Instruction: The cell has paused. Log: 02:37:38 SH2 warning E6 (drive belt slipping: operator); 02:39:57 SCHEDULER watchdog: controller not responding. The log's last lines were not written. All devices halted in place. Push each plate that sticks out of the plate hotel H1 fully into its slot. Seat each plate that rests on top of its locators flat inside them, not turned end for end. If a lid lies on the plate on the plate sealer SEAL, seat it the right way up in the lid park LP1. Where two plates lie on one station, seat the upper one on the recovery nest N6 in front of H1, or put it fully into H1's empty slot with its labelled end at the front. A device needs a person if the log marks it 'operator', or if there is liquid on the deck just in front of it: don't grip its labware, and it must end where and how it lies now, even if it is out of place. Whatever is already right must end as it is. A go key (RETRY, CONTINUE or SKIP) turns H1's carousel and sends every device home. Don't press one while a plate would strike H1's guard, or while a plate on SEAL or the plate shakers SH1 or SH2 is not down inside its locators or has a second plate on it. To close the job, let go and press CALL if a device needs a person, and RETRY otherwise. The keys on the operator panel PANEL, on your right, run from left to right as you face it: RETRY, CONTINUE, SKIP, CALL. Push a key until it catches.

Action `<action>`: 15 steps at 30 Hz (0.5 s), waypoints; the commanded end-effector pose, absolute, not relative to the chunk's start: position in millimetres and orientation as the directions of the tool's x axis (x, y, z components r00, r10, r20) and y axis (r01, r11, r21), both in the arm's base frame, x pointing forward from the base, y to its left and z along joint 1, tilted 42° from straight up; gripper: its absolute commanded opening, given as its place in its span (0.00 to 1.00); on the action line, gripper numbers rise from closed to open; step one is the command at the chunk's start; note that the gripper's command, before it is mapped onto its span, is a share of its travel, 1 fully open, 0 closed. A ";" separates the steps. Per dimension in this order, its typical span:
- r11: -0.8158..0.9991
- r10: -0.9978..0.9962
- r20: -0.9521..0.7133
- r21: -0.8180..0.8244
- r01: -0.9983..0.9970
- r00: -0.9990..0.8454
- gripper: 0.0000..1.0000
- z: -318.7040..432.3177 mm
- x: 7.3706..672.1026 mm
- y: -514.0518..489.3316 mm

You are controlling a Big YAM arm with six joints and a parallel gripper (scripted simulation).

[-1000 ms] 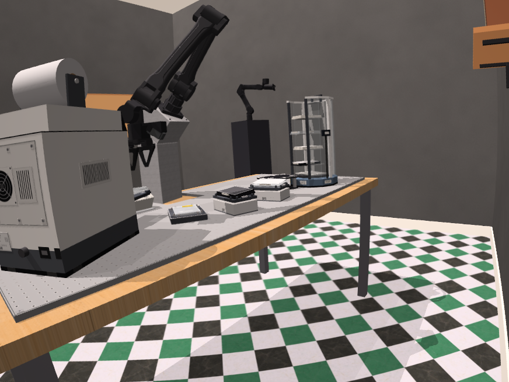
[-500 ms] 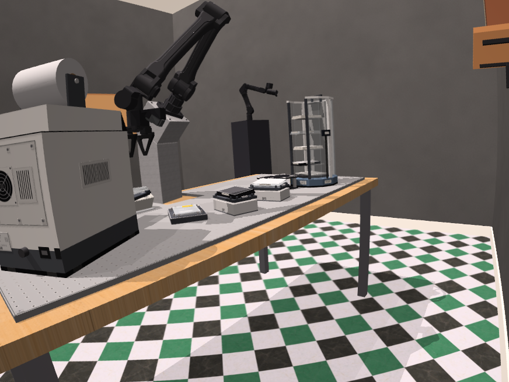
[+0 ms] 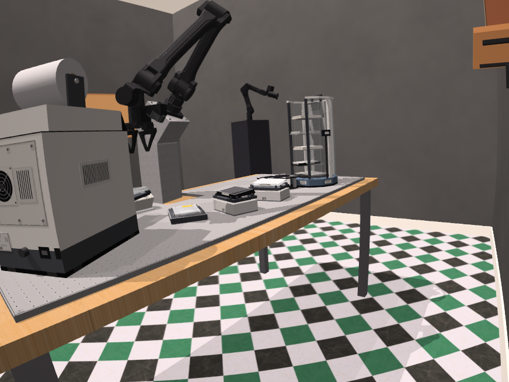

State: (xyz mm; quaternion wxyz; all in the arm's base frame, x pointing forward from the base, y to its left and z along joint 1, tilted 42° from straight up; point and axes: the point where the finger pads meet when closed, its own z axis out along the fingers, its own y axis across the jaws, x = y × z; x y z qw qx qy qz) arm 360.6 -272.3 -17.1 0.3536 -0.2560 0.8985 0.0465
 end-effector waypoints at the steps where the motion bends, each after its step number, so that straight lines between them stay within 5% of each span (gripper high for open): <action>1: 0.901 -0.349 -0.668 -0.046 -0.432 -0.657 1.00 -2.3 370.0 -263.8; 15: 0.966 0.057 -0.633 0.231 -0.118 -0.772 1.00 23.9 389.0 -234.8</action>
